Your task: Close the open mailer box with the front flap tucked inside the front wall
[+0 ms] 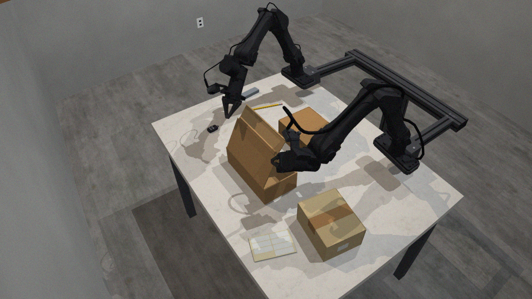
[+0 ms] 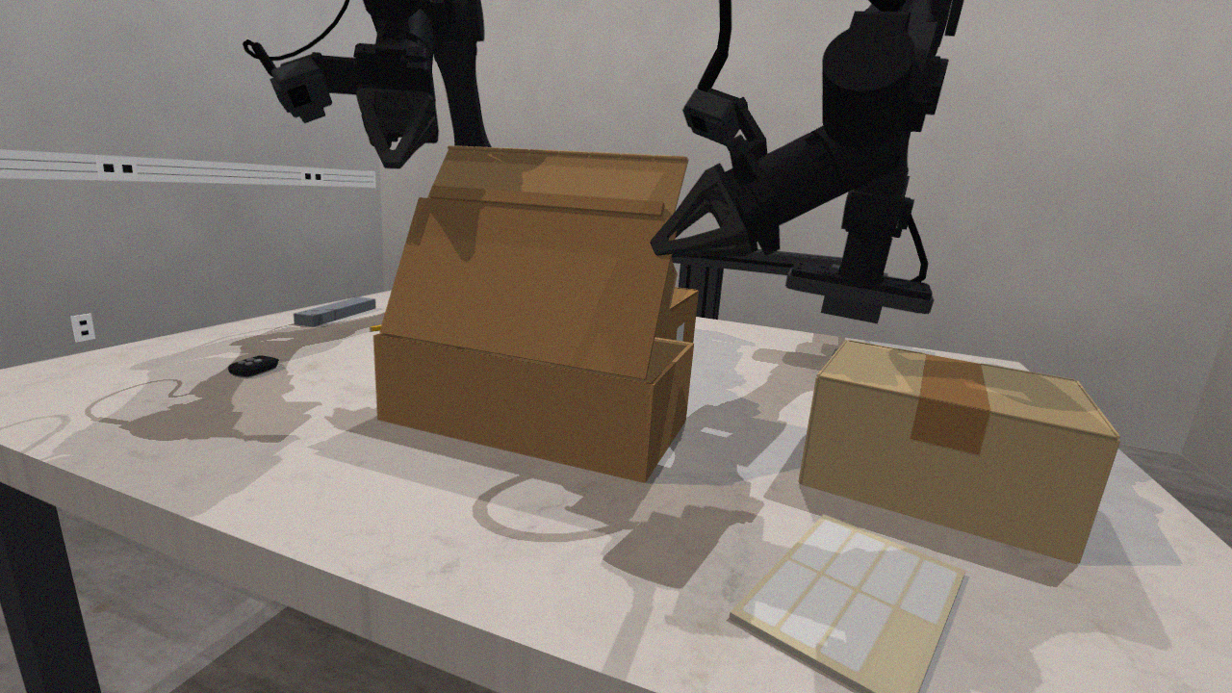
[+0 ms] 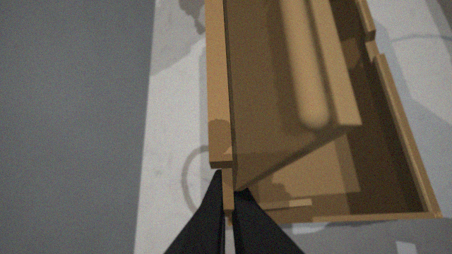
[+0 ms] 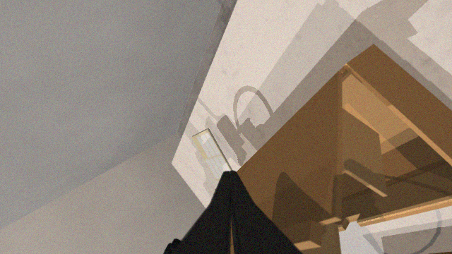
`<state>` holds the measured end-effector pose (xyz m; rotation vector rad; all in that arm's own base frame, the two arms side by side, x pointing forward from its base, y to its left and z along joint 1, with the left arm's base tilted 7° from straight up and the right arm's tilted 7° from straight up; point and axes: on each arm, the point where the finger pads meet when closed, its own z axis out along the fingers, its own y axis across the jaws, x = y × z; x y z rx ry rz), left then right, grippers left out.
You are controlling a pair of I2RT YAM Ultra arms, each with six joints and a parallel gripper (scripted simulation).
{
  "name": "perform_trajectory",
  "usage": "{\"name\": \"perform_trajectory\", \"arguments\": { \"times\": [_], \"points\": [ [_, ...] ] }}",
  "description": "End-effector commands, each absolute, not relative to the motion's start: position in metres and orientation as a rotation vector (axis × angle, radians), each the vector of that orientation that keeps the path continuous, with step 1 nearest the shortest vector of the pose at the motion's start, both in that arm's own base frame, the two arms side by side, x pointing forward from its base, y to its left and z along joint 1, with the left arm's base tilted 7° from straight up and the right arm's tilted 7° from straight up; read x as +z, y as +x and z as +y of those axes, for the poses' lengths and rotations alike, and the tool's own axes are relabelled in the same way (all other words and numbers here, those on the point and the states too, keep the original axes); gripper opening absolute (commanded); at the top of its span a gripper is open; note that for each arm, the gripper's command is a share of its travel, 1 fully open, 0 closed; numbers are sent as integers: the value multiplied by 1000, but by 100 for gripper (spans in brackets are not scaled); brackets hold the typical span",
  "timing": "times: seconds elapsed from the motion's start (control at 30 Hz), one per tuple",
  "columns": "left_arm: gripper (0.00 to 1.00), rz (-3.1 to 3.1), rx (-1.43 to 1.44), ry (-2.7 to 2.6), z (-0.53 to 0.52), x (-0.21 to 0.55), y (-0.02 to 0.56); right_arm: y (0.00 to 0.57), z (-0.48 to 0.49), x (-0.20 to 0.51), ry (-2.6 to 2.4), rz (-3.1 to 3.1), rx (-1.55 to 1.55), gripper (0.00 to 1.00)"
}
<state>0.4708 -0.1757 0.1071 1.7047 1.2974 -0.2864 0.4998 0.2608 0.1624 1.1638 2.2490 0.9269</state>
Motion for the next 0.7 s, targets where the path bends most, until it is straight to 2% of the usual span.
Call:
{"name": "perform_trajectory", "arguments": {
  "times": [0.0, 0.13, 0.17, 0.2, 0.3, 0.5, 0.53, 0.57, 0.67],
  "points": [
    [1, 1317, -338, 1702, -181, 100, 467, 501, 274, 152, 1038, 2311, 766, 1],
    [1, 1317, -338, 1702, -181, 100, 467, 498, 288, 145, 759, 2363, 506, 1],
    [1, 1317, -338, 1702, -181, 100, 467, 511, 261, 154, 905, 2309, 563, 1],
    [1, 1317, -338, 1702, -181, 100, 467, 502, 290, 150, 864, 2342, 618, 1],
    [1, 1317, -338, 1702, -181, 100, 467, 502, 290, 149, 844, 2344, 600, 1],
    [1, 1317, -338, 1702, -181, 100, 467, 489, 320, 140, 427, 2384, 249, 1],
    [1, 1317, -338, 1702, -181, 100, 467, 513, 281, 153, 629, 2334, 317, 1],
    [1, 1317, -338, 1702, -181, 100, 467, 495, 322, 144, 574, 2375, 402, 1],
    [1, 1317, -338, 1702, -181, 100, 467, 488, 335, 137, 434, 2390, 294, 1]
  ]
}}
